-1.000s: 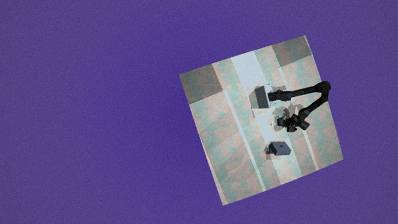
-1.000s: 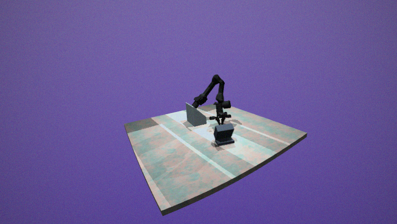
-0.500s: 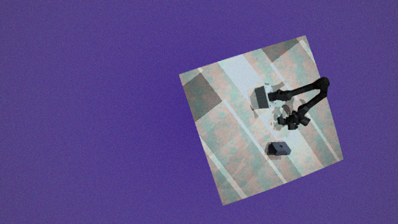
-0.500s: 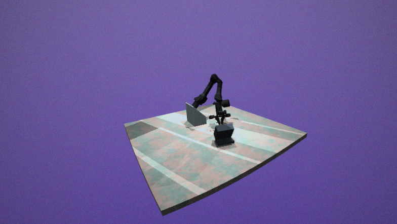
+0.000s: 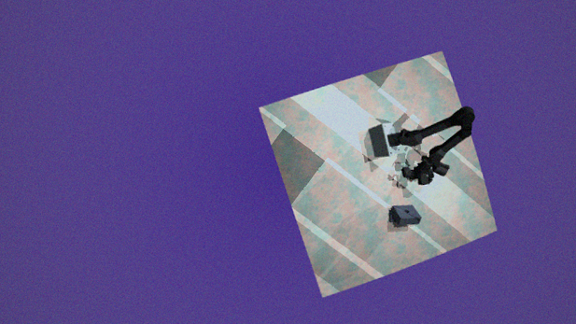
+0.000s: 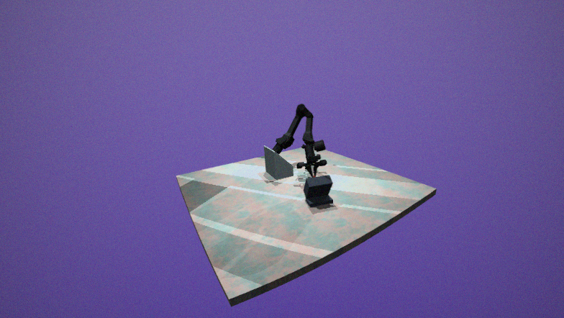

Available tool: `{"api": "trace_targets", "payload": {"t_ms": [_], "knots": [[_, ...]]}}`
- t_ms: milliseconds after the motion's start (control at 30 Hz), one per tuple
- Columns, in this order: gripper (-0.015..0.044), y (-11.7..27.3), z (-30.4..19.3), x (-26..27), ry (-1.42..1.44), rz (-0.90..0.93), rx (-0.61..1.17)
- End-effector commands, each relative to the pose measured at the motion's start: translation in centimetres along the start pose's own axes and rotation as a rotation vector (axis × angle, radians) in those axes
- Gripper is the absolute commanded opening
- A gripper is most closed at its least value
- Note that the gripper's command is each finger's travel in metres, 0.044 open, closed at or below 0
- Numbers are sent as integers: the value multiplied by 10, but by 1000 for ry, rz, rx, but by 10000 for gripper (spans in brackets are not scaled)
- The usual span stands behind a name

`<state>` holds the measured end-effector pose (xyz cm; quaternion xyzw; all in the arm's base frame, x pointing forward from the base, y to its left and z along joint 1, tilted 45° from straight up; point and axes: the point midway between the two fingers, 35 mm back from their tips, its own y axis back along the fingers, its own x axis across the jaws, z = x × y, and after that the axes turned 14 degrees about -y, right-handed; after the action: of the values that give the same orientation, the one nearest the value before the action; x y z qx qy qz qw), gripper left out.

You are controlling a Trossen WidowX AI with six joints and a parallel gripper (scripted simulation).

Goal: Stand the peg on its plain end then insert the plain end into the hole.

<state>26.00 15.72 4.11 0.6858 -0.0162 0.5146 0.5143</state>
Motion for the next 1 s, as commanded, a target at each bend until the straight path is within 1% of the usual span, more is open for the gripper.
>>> {"api": "trace_targets", "payload": {"t_ms": [0, 967], "knots": [[51, 3, -1, 0, -4, 10, -36], [51, 18, -12, -4, -6, 69, -280]]}}
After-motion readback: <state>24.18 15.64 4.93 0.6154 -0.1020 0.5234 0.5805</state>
